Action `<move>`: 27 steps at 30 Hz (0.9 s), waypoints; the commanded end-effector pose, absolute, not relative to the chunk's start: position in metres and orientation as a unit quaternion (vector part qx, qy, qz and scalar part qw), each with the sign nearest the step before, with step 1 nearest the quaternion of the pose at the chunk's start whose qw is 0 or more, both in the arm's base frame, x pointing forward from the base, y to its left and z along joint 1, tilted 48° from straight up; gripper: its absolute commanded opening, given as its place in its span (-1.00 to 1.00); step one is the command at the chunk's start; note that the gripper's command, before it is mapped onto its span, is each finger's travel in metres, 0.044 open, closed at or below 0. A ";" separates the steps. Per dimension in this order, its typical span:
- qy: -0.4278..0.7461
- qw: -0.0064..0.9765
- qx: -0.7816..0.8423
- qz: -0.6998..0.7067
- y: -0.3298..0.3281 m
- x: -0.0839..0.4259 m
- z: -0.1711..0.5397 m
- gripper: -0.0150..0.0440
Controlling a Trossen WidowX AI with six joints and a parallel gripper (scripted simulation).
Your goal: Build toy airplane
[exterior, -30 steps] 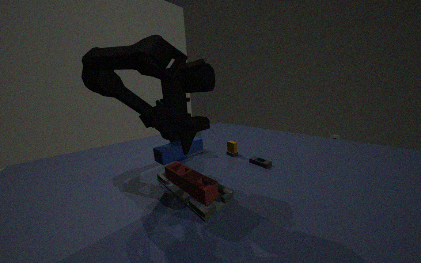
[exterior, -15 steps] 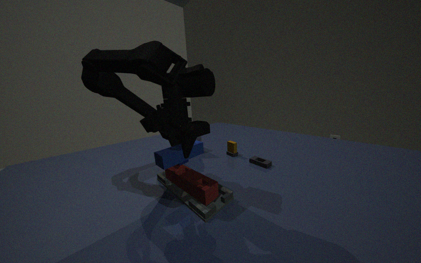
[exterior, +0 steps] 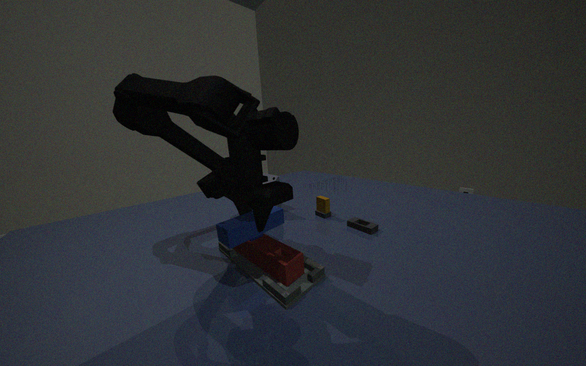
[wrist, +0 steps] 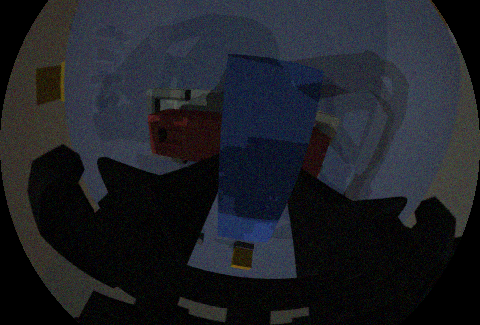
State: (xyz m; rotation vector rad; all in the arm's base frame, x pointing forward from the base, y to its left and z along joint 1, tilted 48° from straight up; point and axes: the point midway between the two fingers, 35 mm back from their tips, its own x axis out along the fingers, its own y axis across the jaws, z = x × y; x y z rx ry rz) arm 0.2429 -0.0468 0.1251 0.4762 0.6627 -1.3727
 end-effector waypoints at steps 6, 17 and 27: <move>0.297 0.697 0.213 -0.616 -0.049 0.243 0.123 0.10; 0.297 0.697 0.213 -0.616 -0.049 0.243 0.123 -0.03; 0.297 0.697 0.213 -0.616 -0.049 0.243 0.123 0.86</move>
